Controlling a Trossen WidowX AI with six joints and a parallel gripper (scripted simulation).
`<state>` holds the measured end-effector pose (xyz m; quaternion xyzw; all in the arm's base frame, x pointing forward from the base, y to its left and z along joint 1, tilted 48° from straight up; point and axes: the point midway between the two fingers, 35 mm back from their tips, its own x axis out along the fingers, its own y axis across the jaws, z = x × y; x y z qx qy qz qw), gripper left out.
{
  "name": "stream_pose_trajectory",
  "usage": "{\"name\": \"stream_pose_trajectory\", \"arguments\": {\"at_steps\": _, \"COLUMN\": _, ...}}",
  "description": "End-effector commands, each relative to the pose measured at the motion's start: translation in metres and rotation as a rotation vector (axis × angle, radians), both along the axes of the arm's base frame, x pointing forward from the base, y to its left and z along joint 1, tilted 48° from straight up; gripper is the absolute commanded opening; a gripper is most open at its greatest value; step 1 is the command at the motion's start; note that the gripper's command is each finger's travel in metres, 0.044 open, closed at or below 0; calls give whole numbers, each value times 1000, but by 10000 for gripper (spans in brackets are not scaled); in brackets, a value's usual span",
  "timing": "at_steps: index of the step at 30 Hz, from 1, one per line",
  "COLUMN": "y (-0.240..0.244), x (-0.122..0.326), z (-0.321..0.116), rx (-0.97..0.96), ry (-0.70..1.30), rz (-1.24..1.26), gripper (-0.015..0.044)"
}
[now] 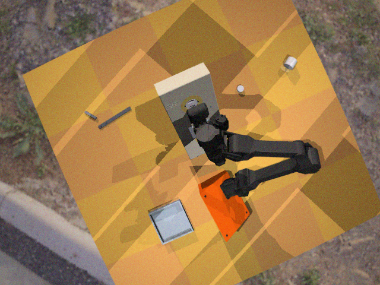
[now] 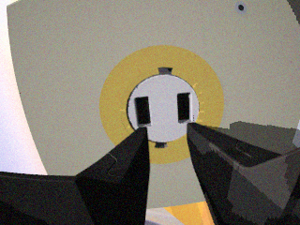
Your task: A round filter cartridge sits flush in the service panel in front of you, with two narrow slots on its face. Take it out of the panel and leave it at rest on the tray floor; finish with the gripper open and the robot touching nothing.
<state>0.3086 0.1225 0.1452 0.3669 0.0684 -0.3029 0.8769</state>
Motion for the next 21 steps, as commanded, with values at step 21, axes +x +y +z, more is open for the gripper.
{"name": "stream_pose_trajectory", "arguments": {"at_steps": 21, "y": -12, "x": 16, "z": -6, "rx": -10, "ry": -4, "rz": 6, "gripper": 99}}
